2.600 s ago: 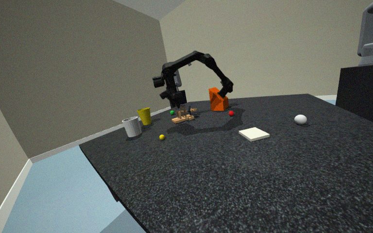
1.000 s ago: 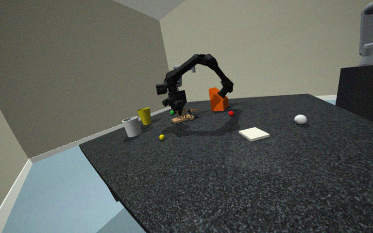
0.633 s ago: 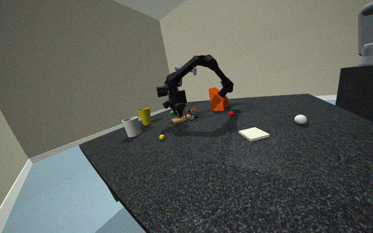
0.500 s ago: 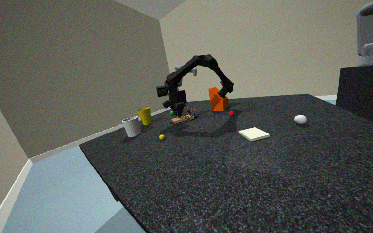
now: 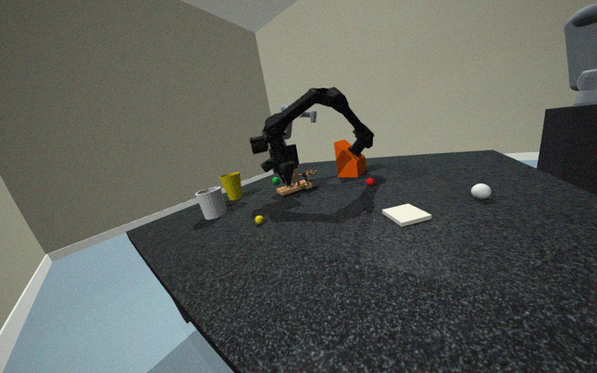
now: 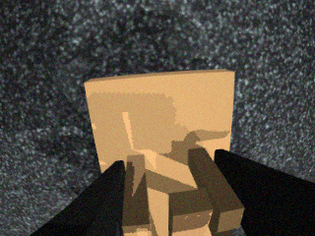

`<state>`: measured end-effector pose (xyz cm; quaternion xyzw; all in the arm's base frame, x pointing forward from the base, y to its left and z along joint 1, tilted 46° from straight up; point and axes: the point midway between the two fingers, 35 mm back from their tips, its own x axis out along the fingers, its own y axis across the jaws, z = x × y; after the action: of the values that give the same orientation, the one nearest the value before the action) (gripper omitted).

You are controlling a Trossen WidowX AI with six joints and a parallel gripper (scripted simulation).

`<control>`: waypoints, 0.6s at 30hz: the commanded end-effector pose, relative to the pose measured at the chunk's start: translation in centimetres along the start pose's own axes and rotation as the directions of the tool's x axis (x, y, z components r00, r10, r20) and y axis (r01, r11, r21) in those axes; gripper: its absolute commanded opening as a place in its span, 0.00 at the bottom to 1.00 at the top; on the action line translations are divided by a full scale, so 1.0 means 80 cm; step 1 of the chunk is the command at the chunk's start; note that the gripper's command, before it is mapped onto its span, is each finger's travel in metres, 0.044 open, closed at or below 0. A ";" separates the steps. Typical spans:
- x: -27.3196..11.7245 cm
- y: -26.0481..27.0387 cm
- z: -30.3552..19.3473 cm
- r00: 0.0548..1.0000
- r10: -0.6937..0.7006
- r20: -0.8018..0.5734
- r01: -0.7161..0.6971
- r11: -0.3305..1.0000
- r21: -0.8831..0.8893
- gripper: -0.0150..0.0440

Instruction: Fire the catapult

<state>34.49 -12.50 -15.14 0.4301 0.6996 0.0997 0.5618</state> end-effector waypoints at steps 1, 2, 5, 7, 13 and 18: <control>-0.049 -0.004 0.005 0.999 -0.004 0.037 0.004 1.000 -0.004 0.25; -0.049 -0.004 0.005 0.999 -0.004 0.037 0.004 1.000 -0.004 0.25; -0.049 -0.004 0.006 0.999 -0.003 0.038 0.003 1.000 -0.003 0.25; -0.047 -0.004 0.006 0.999 -0.003 0.038 0.003 1.000 -0.003 0.25; -0.036 -0.003 0.008 0.999 -0.002 0.038 0.002 1.000 -0.002 0.25; -0.025 -0.003 0.009 0.999 -0.001 0.039 0.001 1.000 -0.001 0.25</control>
<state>34.80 -14.10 -14.19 0.4273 0.6950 0.0955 0.5703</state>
